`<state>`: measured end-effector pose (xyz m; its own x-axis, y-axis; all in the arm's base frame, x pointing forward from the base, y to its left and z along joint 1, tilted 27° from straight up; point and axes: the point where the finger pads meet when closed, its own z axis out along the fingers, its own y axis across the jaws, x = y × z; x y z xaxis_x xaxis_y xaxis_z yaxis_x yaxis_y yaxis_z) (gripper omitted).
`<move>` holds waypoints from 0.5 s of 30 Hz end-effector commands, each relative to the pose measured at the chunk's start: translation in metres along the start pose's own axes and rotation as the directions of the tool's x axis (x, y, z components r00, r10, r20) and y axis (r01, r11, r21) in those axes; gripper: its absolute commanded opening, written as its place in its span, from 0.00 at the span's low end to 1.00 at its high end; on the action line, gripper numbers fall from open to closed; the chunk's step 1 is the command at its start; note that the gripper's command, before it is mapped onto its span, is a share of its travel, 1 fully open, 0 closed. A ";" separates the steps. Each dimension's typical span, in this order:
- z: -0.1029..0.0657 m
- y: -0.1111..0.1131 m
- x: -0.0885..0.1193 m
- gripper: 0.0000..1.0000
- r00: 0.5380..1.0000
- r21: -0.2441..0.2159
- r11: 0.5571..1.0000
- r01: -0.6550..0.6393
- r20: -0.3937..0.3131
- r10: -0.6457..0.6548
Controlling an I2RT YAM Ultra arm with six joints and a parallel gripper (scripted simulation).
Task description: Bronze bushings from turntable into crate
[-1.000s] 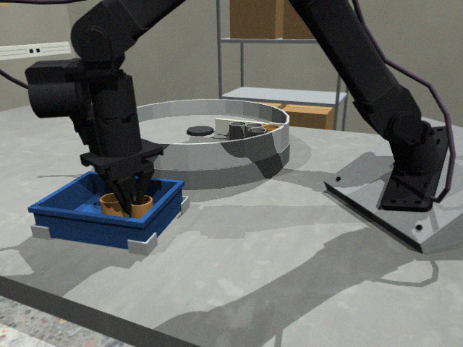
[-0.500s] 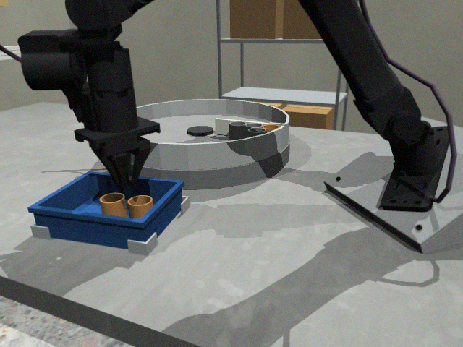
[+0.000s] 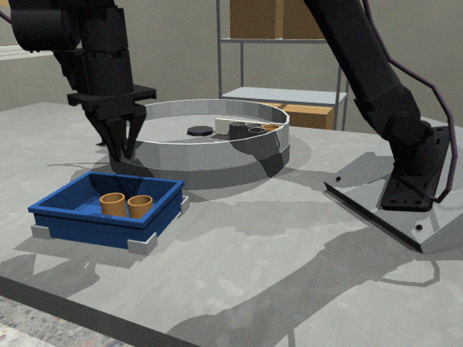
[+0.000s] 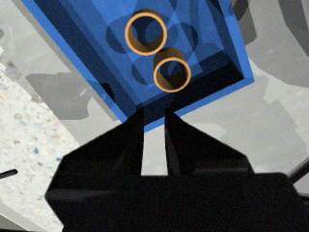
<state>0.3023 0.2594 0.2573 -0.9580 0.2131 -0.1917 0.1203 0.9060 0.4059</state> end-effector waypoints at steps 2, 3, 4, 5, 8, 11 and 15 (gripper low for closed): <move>-0.024 -0.001 -0.003 0.16 1.000 -0.018 1.000 -0.002 0.025 0.002; -0.024 -0.001 -0.003 0.16 1.000 -0.018 1.000 -0.002 0.025 0.003; -0.024 -0.001 -0.003 0.16 1.000 -0.018 1.000 -0.003 0.025 0.003; -0.024 -0.001 -0.003 0.16 1.000 -0.018 1.000 -0.003 0.025 0.004; -0.024 -0.001 -0.003 0.16 1.000 -0.018 1.000 -0.003 0.025 0.004; -0.024 -0.001 -0.003 0.16 1.000 -0.017 1.000 -0.003 0.025 0.004; -0.024 0.000 -0.004 0.16 1.000 -0.022 1.000 -0.002 0.029 0.003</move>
<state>0.2971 0.2549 0.2582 -0.9615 0.2104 -0.1770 0.1276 0.9116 0.3908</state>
